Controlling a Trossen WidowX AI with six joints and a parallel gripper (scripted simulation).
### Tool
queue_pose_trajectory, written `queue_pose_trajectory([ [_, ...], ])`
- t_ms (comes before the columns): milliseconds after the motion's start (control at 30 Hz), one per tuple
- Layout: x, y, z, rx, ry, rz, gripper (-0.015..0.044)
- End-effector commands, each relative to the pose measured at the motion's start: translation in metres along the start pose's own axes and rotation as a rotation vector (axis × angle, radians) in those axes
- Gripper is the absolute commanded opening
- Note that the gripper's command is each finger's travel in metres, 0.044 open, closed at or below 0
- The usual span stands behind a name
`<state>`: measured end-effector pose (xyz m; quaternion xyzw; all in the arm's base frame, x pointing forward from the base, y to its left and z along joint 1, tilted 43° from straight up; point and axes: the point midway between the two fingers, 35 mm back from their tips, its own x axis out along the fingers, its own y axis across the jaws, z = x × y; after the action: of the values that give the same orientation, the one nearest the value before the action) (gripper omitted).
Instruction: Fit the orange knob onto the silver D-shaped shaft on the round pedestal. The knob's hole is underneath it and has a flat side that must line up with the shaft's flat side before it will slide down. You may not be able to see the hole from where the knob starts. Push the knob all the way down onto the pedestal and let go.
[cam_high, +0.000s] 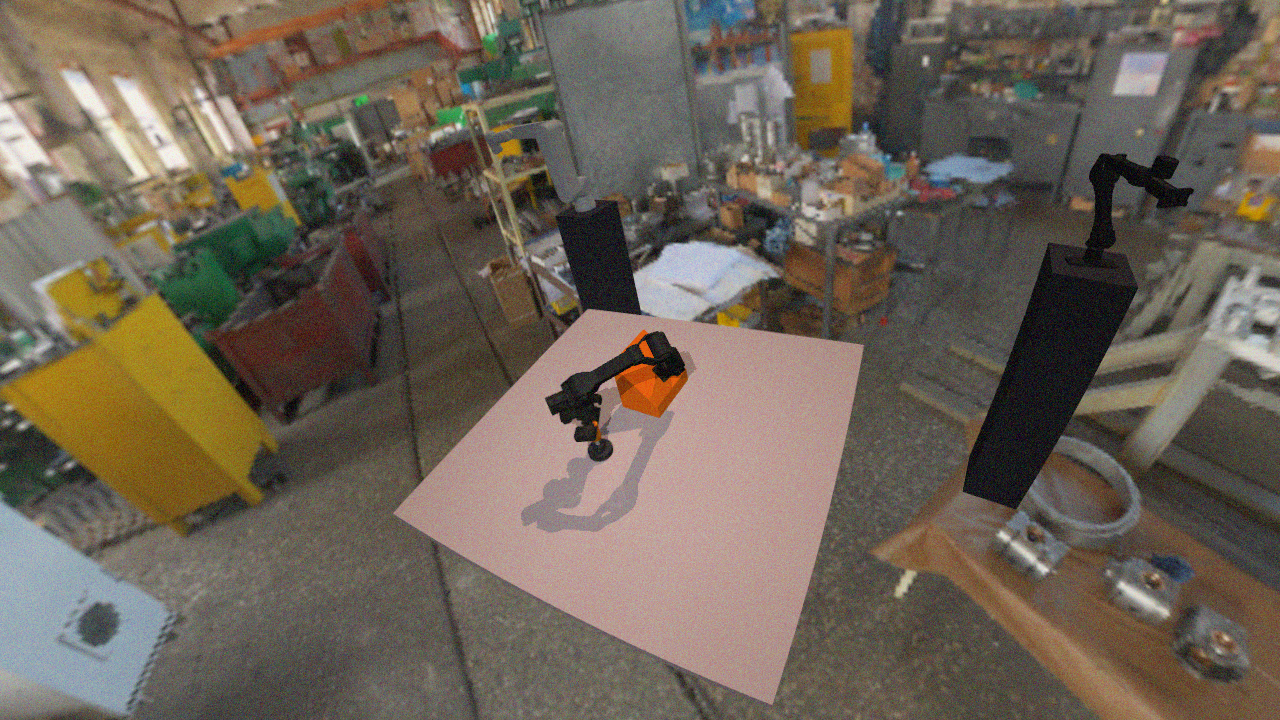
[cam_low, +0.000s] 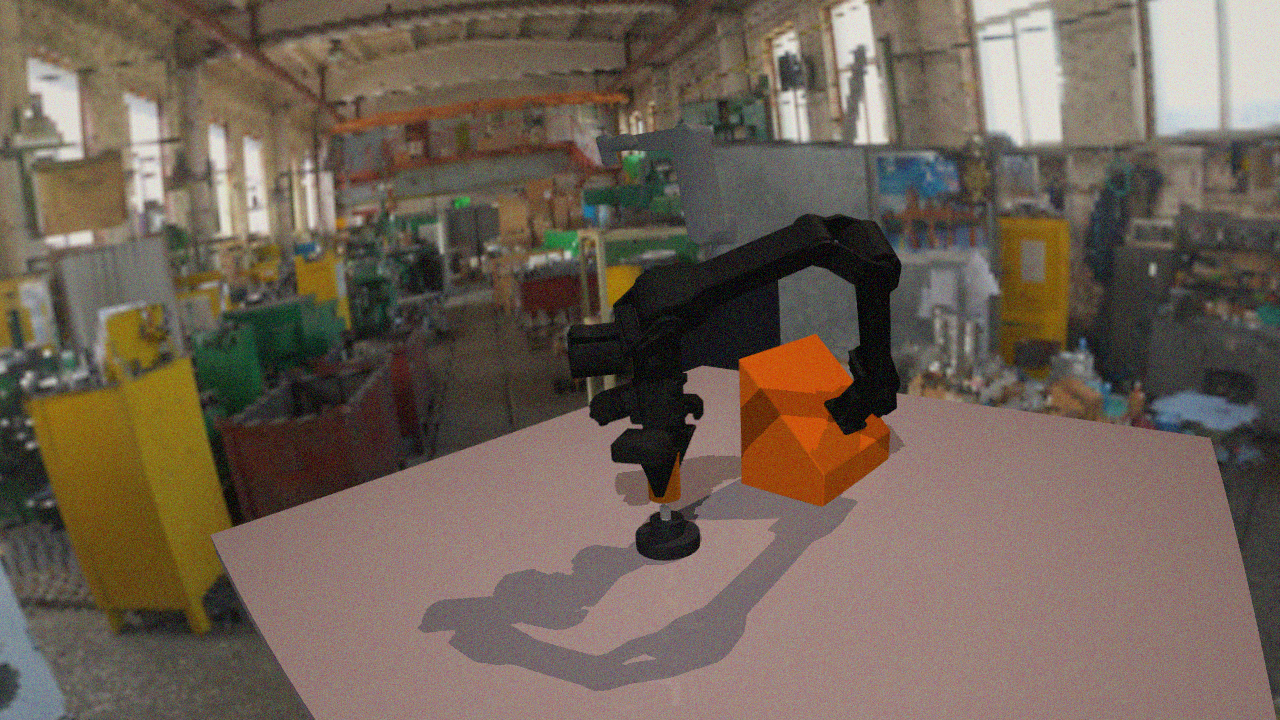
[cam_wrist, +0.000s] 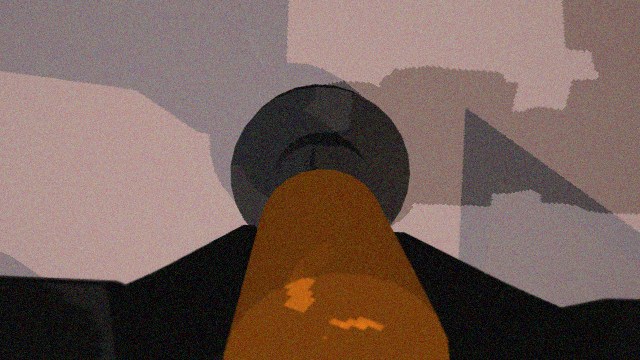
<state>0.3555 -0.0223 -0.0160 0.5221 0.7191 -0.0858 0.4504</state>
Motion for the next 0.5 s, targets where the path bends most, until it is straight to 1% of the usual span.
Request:
queue_pose_trajectory([
  [0, 0.0146, -0.0018, 0.0003, 0.009, 0.009, -0.001, 0.0],
  [467, 0.014, -0.002, 0.0019, 0.001, 0.009, -0.001, 0.0],
])
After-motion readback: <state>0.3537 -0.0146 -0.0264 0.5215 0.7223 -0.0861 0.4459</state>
